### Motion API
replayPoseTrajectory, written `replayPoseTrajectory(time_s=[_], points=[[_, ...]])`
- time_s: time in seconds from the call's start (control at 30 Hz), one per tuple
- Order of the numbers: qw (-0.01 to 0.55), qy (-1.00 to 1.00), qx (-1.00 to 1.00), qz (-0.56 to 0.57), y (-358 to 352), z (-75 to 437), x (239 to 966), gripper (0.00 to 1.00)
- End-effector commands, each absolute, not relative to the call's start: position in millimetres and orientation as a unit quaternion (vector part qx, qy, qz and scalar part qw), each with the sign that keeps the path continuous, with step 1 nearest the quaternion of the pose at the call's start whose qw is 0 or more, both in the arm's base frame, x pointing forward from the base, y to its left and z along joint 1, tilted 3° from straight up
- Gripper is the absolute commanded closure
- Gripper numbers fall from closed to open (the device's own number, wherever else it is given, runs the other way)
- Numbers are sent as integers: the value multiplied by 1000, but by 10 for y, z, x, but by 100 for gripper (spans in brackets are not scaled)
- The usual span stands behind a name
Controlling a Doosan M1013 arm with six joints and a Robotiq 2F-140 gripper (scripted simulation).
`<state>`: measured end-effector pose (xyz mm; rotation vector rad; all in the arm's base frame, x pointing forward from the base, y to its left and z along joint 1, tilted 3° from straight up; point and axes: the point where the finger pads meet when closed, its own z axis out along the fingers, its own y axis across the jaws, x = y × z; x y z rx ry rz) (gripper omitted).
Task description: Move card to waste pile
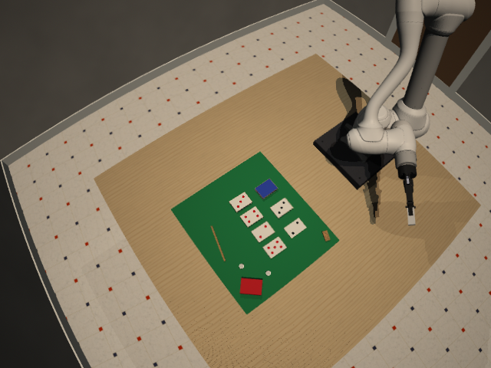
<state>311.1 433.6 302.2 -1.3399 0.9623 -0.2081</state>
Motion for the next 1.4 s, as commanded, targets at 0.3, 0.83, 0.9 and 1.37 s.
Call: replayPoseTrajectory(time_s=[0.3, 0.83, 0.9, 1.37], points=[[674, 428, -595, -92, 4336, 3022, 3111, 100], [635, 486, -594, -84, 4283, 2781, 3549, 0], [608, 526, -589, -79, 4204, 2620, 3840, 0], [478, 700, -527, -58, 3457, 1934, 4998, 0]])
